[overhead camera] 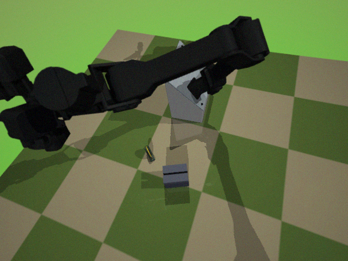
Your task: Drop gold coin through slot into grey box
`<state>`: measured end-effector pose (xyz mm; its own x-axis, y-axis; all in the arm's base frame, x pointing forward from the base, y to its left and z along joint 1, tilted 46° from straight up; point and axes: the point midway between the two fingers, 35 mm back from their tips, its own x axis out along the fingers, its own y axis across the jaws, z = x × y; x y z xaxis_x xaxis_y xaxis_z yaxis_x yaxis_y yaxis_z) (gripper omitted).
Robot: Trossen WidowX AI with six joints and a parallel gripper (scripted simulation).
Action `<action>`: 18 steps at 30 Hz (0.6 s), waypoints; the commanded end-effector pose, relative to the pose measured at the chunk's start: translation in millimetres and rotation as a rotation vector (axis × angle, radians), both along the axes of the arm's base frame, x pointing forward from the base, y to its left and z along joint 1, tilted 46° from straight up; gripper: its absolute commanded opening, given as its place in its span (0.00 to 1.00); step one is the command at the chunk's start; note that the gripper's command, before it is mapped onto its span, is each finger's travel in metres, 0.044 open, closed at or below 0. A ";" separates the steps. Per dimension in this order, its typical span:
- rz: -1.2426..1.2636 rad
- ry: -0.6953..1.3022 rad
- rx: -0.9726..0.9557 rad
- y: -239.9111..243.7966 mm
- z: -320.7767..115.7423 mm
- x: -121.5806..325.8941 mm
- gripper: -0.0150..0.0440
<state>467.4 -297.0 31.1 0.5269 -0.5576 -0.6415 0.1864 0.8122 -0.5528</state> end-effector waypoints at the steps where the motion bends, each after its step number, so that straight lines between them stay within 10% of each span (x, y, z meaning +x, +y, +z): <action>1: 0.183 0.198 0.098 34.7 -47.8 -16.8 0.53; 18: 1.104 0.672 0.851 233.3 -132.7 -170.0 0.53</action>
<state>320.9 -90.4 -103.7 -0.0087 0.4204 -0.9073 -0.7584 0.5885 0.2800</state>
